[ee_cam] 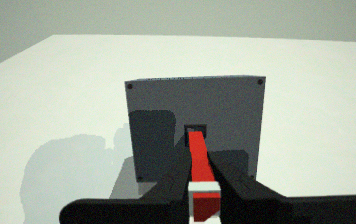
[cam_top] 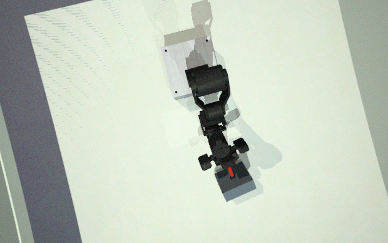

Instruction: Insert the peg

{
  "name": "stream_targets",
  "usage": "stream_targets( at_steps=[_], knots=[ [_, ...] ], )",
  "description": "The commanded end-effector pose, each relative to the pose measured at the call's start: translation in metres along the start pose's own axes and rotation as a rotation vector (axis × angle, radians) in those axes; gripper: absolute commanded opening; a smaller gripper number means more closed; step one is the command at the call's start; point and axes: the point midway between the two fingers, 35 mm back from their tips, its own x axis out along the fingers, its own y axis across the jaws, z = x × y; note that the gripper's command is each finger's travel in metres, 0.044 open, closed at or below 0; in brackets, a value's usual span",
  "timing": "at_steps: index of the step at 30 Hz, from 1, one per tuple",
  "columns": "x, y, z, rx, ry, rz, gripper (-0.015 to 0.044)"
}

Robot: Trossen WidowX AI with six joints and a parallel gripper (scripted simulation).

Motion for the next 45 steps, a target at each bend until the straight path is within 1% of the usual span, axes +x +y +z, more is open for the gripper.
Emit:
stream_targets(
  at_steps=[1, 45],
  knots=[
    [-0.001, 0.0, -0.001, 0.0, 0.003, 0.0, 0.0],
    [0.018, -0.001, -0.004, 0.0, 0.002, 0.0, 0.0]
  ],
)
